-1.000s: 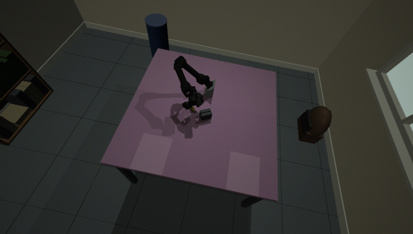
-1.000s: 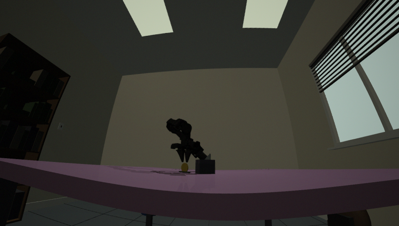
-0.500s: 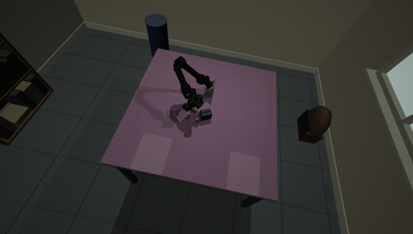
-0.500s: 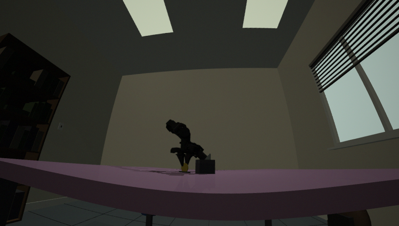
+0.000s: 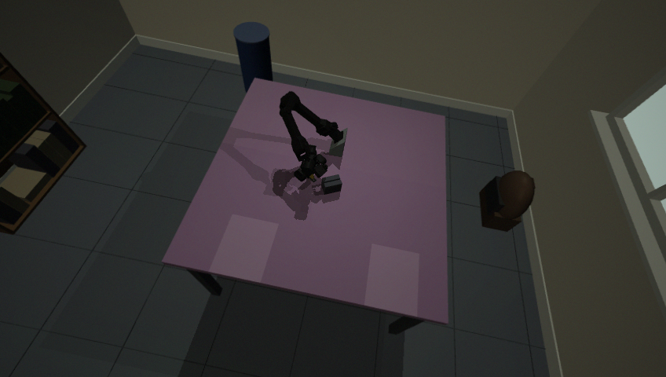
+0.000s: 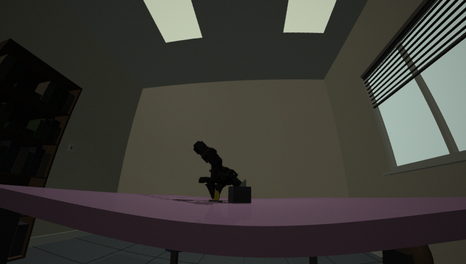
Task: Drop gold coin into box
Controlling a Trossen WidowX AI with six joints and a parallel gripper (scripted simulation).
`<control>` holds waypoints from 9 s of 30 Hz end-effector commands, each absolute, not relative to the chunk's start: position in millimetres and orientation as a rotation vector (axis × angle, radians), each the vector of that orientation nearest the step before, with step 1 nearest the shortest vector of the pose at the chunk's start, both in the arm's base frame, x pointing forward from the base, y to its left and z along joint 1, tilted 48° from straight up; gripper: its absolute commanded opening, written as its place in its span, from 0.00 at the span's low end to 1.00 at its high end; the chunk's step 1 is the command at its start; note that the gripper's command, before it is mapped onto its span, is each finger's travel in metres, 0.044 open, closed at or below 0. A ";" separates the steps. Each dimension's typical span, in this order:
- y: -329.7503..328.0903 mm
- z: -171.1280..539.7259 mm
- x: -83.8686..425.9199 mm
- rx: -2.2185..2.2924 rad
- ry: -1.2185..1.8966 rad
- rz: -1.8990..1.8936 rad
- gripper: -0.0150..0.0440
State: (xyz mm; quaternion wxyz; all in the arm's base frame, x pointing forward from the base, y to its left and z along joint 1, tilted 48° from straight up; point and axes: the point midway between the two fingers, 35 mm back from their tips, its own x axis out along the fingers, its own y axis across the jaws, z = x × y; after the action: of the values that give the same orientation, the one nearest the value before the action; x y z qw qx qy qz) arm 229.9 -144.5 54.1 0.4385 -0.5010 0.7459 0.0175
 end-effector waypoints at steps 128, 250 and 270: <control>-34.8 68.6 275.7 -1.905 1.837 1.162 0.25; -13.9 10.1 290.7 -1.913 1.853 1.167 0.25; -10.0 13.2 293.0 -1.910 1.845 1.162 0.62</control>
State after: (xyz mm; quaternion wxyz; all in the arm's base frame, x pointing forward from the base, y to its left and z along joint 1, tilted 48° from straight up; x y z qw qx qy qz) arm 292.4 -11.8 11.3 0.1204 -0.6543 0.6315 0.3982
